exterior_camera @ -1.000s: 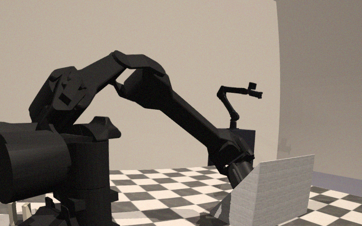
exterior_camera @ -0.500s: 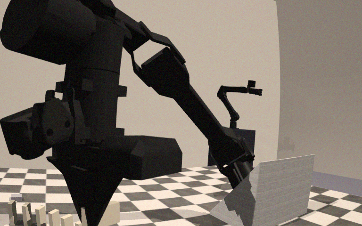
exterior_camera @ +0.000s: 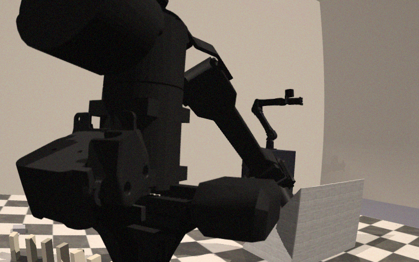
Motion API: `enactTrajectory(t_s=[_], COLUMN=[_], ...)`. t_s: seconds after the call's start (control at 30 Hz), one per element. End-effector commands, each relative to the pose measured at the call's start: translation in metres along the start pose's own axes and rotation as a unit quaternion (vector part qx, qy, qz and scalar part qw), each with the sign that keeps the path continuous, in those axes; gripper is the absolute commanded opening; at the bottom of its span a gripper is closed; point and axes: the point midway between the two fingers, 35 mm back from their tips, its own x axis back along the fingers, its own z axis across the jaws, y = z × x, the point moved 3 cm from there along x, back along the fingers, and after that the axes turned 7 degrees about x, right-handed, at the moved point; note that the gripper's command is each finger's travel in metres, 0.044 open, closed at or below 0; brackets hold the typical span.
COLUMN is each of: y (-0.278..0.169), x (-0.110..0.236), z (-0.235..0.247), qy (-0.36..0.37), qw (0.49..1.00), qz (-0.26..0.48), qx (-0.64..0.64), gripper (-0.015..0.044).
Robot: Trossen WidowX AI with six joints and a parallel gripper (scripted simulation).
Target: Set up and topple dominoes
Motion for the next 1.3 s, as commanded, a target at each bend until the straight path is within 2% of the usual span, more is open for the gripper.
enactTrajectory(t_s=[0.0, 1.27], y=[0.005, 0.056], x=[-0.006, -0.083], z=[0.004, 0.031], qy=[0.011, 0.111], qw=[1.0, 0.964], qz=[-0.012, -0.241], qx=[0.001, -0.02], gripper=[0.0027, 0.0027])
